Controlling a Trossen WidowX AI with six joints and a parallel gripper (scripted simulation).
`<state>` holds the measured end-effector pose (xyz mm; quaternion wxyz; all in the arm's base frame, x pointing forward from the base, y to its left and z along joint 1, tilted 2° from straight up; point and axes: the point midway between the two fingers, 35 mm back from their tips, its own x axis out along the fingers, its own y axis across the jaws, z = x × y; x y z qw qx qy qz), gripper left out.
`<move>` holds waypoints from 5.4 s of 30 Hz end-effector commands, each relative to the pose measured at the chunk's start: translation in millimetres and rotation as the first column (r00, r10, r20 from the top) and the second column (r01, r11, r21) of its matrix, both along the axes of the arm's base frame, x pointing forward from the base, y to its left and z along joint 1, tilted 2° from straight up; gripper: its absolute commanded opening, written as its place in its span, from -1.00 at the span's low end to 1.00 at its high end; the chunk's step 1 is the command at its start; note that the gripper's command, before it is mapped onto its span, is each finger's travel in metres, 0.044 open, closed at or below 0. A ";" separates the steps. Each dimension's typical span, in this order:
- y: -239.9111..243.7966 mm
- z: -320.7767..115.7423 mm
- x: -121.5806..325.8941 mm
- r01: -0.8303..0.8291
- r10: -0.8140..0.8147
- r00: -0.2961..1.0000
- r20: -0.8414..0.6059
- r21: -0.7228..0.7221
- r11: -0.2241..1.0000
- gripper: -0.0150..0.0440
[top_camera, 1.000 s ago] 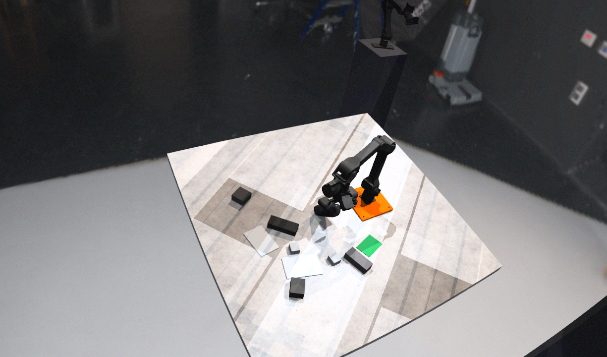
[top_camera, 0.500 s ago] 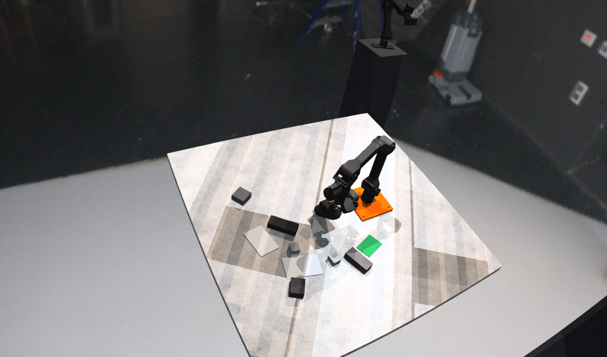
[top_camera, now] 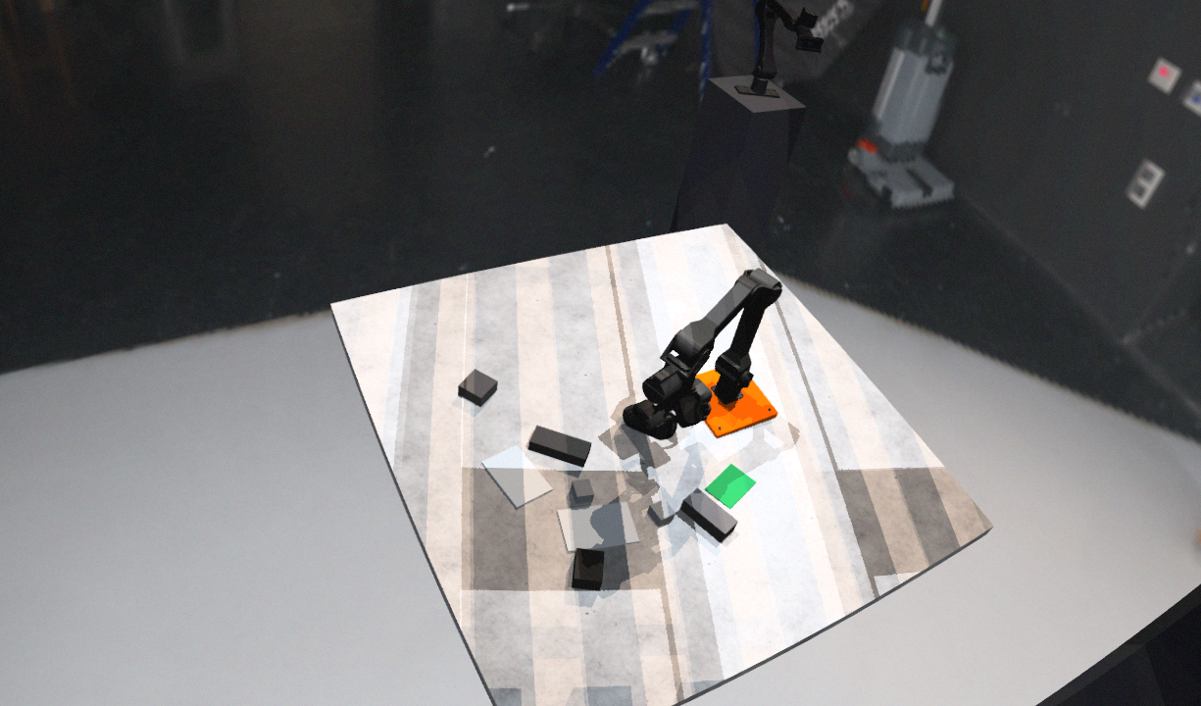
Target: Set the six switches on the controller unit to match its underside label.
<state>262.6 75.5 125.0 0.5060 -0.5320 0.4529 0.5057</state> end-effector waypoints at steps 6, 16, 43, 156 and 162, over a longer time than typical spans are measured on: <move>-0.1 -8.8 -1.2 0.016 -0.016 1.000 -0.013 -0.014 1.000 0.65; 4.9 -14.7 -1.2 0.016 -0.016 1.000 -0.013 -0.013 1.000 0.65; 16.4 -32.0 -0.8 0.016 -0.016 1.000 -0.014 -0.012 1.000 0.65; -32.4 28.7 -0.8 0.012 -0.012 1.000 -0.010 -0.006 1.000 -0.33; -32.4 28.7 -0.8 0.012 -0.012 1.000 -0.010 -0.006 1.000 -0.49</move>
